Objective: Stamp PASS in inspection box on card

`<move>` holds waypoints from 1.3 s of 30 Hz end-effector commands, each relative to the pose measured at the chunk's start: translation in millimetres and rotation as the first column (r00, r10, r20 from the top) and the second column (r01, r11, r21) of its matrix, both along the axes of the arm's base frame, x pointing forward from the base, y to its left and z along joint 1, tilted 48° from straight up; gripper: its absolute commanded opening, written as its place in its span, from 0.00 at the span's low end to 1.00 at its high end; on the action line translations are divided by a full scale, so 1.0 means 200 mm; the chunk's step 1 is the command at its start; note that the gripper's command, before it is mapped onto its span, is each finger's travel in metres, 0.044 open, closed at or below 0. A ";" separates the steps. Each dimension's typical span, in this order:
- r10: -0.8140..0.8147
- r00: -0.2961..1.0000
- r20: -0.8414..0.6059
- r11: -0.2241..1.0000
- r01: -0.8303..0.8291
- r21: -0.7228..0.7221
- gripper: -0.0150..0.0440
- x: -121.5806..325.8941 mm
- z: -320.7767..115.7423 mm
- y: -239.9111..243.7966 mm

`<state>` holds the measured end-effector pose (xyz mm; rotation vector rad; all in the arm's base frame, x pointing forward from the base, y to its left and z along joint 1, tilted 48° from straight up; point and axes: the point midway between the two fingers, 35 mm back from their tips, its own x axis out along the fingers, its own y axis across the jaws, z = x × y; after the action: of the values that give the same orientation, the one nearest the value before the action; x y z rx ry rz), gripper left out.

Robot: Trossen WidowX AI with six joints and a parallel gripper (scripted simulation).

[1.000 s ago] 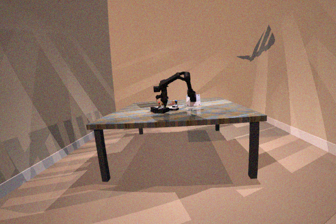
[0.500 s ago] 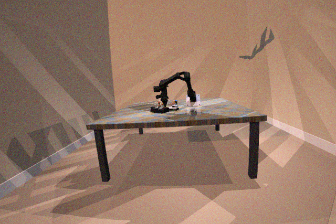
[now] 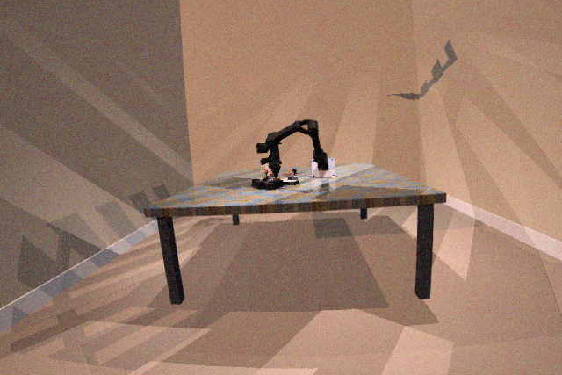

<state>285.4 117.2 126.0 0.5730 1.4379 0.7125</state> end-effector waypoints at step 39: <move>0.001 1.000 0.005 1.000 -0.001 -0.014 0.25 0.02 0.07 -0.08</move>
<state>287.3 103.4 138.6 0.5654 1.4401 0.7048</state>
